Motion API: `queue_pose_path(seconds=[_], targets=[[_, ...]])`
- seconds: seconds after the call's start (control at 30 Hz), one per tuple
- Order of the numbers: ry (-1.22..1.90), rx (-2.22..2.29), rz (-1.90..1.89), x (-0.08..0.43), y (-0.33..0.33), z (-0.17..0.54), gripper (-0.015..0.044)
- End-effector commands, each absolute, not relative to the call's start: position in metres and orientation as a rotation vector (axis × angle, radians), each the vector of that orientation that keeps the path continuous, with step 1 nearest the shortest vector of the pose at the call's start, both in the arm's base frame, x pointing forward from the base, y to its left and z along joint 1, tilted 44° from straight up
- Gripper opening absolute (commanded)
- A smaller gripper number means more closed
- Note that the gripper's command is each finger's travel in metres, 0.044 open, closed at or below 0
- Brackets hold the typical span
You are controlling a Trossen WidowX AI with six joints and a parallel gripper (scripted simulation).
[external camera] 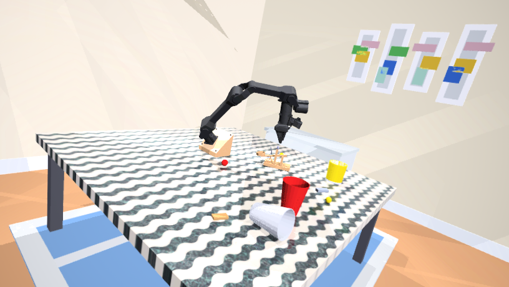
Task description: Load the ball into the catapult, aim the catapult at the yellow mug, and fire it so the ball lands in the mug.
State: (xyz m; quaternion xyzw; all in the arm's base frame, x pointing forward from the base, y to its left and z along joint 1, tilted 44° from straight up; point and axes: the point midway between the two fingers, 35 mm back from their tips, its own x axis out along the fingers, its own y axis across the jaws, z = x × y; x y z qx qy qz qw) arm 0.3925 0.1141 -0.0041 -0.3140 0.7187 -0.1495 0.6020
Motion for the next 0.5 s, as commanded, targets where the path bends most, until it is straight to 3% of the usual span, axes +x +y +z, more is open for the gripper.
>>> queue_pose_path(seconds=[0.0, 0.47], targets=[[1.636, -0.665, -0.420, 0.378, 0.072, 0.032, 0.0300], [1.603, -0.507, -0.638, 0.268, -0.037, 0.074, 0.0300]])
